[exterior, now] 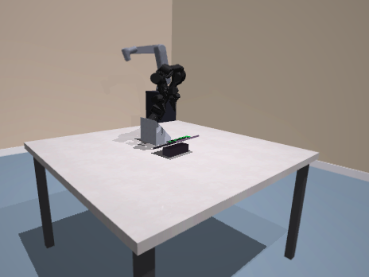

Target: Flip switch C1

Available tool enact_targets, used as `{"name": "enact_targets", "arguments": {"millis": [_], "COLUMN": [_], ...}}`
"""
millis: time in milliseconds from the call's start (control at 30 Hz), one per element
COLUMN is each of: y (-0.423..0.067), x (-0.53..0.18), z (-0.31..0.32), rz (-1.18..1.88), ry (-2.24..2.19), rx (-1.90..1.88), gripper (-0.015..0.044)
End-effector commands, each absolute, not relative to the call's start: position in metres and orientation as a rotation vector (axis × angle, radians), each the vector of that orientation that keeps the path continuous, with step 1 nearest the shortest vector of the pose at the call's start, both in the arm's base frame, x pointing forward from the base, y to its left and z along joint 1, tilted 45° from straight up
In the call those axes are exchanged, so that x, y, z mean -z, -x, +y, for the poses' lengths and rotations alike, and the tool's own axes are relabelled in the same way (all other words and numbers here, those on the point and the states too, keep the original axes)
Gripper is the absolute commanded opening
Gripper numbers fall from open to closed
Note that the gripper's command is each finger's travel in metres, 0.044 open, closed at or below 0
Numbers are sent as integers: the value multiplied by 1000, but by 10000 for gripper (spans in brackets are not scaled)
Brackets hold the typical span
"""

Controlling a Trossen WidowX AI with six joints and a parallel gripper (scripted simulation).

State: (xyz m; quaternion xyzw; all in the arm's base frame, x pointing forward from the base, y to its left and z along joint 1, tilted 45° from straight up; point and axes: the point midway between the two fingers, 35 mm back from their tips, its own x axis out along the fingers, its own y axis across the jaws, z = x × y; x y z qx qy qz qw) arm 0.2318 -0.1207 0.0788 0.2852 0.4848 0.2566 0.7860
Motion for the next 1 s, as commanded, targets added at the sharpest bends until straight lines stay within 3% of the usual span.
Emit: {"name": "enact_targets", "arguments": {"millis": [0, 333, 467, 967], "y": [-232, -226, -223, -240], "x": [-78, -31, -28, -1], "z": [-119, -25, -19, 13], "rz": [1046, 1057, 1056, 1029], "ry": [-614, -614, -616, -623], "rx": [-553, -547, -549, -541], "gripper": [374, 111, 6, 0]}}
